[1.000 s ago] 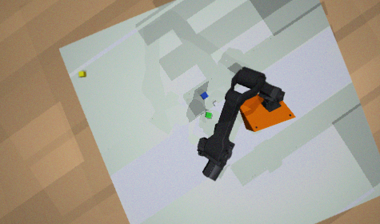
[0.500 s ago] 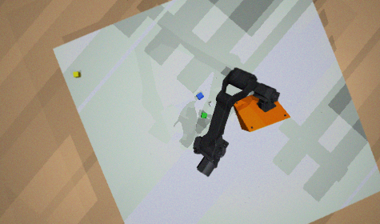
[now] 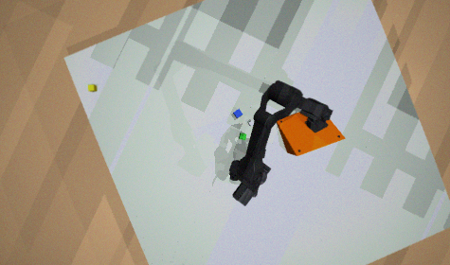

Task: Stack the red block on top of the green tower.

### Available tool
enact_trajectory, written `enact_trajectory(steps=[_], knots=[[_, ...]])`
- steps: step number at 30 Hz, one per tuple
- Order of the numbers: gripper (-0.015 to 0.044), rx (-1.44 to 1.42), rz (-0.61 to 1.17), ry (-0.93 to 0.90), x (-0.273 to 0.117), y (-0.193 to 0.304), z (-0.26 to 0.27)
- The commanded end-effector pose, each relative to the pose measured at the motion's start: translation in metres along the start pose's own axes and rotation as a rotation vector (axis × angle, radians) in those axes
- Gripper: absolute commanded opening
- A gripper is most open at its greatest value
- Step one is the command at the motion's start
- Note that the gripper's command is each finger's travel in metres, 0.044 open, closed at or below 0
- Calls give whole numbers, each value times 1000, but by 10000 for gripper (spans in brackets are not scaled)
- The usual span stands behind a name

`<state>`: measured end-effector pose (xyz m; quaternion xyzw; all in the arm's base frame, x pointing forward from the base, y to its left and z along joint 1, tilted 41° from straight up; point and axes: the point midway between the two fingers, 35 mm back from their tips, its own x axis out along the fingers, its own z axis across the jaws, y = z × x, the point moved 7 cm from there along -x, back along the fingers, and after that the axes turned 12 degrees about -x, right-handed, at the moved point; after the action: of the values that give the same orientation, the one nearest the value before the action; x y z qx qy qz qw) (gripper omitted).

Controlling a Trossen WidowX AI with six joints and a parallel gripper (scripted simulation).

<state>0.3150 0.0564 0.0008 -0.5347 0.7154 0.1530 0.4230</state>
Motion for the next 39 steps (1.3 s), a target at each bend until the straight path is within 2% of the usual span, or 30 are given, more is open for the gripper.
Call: enact_trajectory(steps=[1, 19, 32, 39], knots=[[440, -9, 2, 10, 8, 2, 0], [440, -9, 2, 10, 10, 2, 0], [99, -9, 2, 10, 10, 2, 0], [52, -9, 2, 10, 10, 2, 0]])
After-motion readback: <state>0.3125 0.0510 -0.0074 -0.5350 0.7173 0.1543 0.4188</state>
